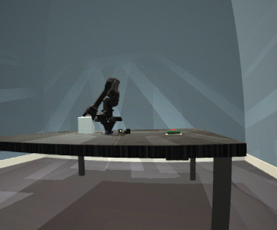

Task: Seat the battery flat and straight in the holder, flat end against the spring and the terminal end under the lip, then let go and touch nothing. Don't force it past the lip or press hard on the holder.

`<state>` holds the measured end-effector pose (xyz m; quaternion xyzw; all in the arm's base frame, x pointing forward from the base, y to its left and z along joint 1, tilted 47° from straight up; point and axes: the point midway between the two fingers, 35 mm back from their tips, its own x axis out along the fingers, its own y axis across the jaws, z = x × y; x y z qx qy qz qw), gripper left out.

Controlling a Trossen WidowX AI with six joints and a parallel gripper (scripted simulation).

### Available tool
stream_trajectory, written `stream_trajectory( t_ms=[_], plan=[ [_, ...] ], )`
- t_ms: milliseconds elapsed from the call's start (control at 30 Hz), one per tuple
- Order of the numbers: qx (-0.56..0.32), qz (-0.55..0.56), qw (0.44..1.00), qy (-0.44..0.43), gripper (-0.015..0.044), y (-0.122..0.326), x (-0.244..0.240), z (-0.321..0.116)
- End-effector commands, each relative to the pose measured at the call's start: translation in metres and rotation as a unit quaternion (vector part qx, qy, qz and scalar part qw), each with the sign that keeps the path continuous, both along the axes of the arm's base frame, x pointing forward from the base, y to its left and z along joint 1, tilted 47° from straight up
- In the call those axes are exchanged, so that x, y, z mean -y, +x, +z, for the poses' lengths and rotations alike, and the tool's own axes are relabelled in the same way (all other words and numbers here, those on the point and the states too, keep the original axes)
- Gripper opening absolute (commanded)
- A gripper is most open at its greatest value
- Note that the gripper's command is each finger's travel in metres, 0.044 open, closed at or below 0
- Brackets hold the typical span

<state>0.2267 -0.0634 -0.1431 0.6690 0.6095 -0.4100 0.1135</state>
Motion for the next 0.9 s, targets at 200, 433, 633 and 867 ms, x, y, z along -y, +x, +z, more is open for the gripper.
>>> stream_trajectory(
  t_ms=[200,433,633,867],
  plan=[
    [0.006,0.003,1.0,-0.003,0.0063,0.005,0.033,0.029],
    [0.115,0.107,0.988,0.004,0.0063,0.026,0.017,0.058],
    [0.253,0.242,0.936,0.017,0.0063,0.047,-0.01,0.098],
    [0.397,0.38,0.834,0.037,0.0063,0.062,-0.047,0.143]
  ],
)
